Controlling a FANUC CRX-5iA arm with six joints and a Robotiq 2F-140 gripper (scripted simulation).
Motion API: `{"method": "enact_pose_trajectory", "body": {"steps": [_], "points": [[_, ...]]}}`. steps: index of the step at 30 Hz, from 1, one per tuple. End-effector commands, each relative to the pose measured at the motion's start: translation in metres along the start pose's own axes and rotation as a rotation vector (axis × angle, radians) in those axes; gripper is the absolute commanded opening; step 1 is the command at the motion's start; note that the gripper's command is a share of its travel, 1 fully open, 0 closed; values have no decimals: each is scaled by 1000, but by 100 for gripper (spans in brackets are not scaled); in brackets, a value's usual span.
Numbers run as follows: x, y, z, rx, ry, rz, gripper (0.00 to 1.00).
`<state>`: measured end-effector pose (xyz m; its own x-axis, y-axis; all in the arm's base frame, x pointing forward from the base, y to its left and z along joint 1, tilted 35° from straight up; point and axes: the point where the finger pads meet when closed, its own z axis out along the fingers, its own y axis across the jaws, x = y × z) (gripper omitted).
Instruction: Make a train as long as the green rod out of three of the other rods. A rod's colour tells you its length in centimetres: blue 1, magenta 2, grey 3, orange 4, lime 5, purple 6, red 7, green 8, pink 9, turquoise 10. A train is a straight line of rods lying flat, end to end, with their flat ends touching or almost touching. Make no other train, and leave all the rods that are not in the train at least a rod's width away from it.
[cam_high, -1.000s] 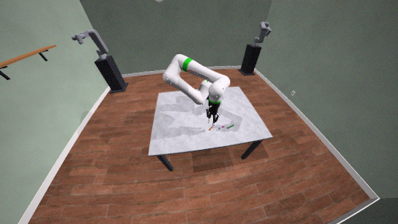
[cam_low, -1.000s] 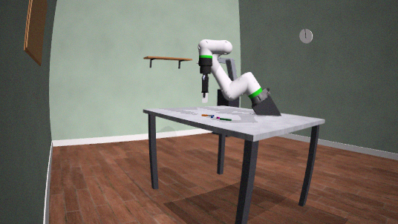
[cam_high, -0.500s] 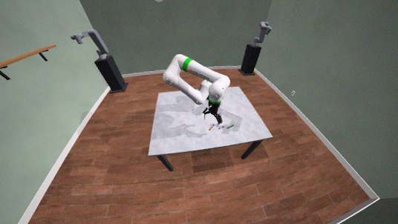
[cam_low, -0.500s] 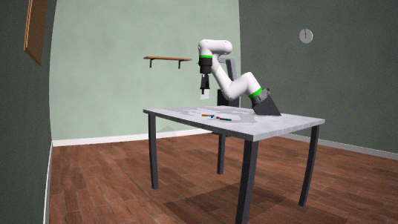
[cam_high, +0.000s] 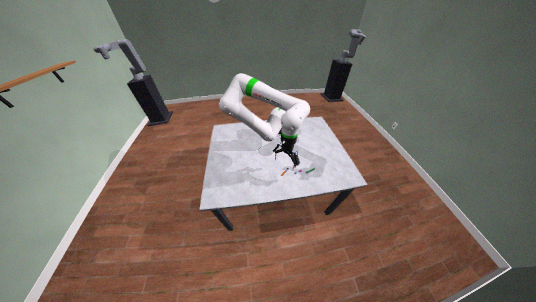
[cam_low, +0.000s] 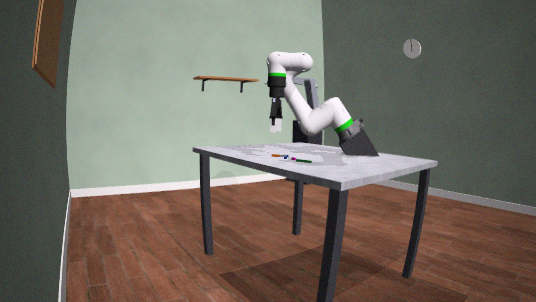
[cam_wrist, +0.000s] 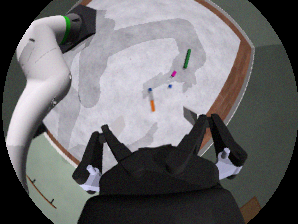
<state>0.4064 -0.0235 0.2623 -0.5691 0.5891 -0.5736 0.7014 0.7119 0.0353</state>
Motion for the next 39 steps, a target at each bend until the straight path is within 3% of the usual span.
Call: {"method": "enact_pose_trajectory", "body": {"steps": [1, 7, 16, 39], "points": [[0, 0, -16, 0, 0, 0, 100], [0, 0, -43, 0, 0, 0, 100], [0, 0, -64, 0, 0, 0, 100], [0, 0, -67, 0, 0, 0, 100]]}}
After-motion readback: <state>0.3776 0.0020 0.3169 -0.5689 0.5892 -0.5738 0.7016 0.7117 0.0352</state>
